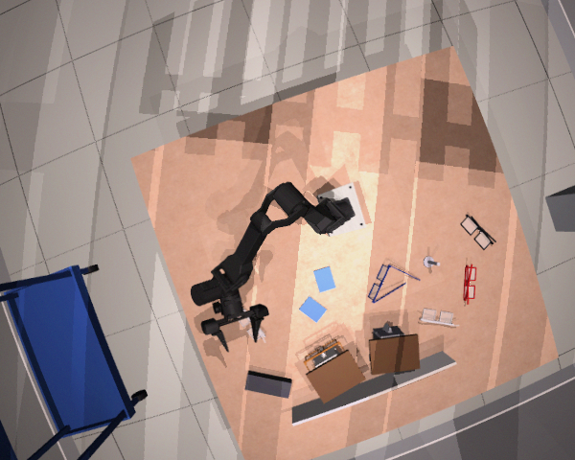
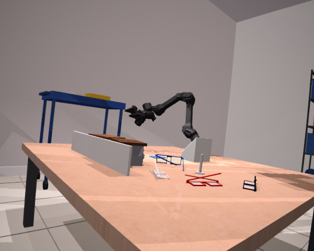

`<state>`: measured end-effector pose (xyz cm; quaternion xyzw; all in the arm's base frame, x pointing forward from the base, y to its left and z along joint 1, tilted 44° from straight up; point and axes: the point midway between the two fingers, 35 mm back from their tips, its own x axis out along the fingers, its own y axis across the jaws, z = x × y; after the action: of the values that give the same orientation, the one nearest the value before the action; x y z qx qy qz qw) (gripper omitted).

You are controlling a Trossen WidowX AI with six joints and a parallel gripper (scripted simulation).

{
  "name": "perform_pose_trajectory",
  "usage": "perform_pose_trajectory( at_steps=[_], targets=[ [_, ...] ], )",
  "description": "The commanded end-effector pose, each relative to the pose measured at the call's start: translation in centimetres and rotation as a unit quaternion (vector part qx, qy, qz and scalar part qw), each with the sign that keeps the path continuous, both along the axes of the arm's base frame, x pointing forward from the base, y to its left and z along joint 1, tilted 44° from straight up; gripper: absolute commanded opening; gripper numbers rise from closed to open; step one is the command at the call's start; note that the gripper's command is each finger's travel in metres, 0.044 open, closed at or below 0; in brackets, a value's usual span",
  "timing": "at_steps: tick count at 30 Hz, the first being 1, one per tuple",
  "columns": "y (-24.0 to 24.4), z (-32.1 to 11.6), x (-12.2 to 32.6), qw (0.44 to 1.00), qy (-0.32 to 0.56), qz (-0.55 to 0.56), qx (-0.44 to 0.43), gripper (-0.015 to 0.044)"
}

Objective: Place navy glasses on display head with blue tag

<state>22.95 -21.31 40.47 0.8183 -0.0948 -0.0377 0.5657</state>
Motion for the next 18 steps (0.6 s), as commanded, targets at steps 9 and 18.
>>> perform_pose_trajectory(
  at_steps=[9,18],
  targets=[
    [-0.1,-0.2,0.2,1.0,0.002,0.0,0.003,0.0414],
    [0.0,-10.6,9.2,0.984,0.144,0.014,0.101,0.02]
  ],
)
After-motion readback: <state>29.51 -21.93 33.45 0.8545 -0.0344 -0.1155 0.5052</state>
